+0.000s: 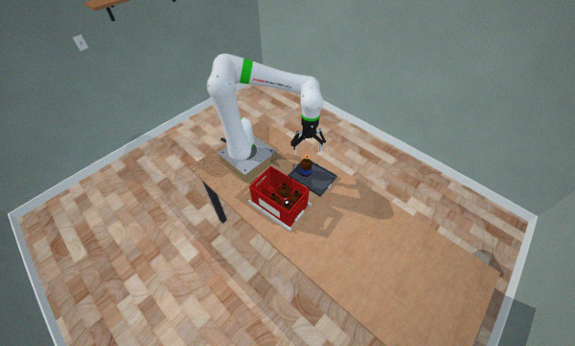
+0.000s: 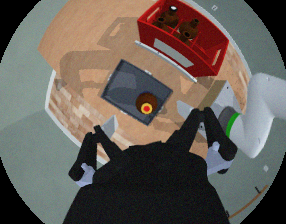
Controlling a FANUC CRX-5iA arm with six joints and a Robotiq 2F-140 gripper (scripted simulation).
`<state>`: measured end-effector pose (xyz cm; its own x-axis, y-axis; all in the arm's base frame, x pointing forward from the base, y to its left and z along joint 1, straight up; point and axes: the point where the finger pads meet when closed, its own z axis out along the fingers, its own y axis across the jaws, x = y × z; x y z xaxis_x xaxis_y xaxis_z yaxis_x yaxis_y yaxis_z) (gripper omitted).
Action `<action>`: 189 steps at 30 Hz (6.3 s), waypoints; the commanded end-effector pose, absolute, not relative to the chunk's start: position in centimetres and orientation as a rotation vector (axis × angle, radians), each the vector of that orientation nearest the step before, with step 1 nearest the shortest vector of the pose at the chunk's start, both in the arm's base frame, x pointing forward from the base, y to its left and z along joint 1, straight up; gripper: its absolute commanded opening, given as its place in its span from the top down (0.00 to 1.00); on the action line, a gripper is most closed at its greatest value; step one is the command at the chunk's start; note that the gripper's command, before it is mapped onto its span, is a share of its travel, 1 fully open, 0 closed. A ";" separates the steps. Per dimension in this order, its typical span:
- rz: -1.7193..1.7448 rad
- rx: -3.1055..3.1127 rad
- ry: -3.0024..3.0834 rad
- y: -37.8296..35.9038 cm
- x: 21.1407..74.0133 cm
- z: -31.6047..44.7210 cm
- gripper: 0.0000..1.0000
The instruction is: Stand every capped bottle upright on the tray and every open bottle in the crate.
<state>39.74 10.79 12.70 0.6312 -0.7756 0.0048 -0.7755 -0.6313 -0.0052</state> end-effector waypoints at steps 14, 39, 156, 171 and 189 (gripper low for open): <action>-0.010 -2.835 1.348 10.5 39.9 13.6 0.62; -0.011 -2.835 1.348 4.3 44.1 14.0 0.62; -0.011 -2.835 1.348 -23.6 46.6 12.8 0.62; -0.011 -2.835 1.348 -23.6 46.5 10.6 0.62; -0.011 -2.835 1.348 -23.6 46.6 8.7 0.62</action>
<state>46.57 -23.62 8.82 0.6312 -0.7756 0.0045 -0.7756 -0.6312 -0.0051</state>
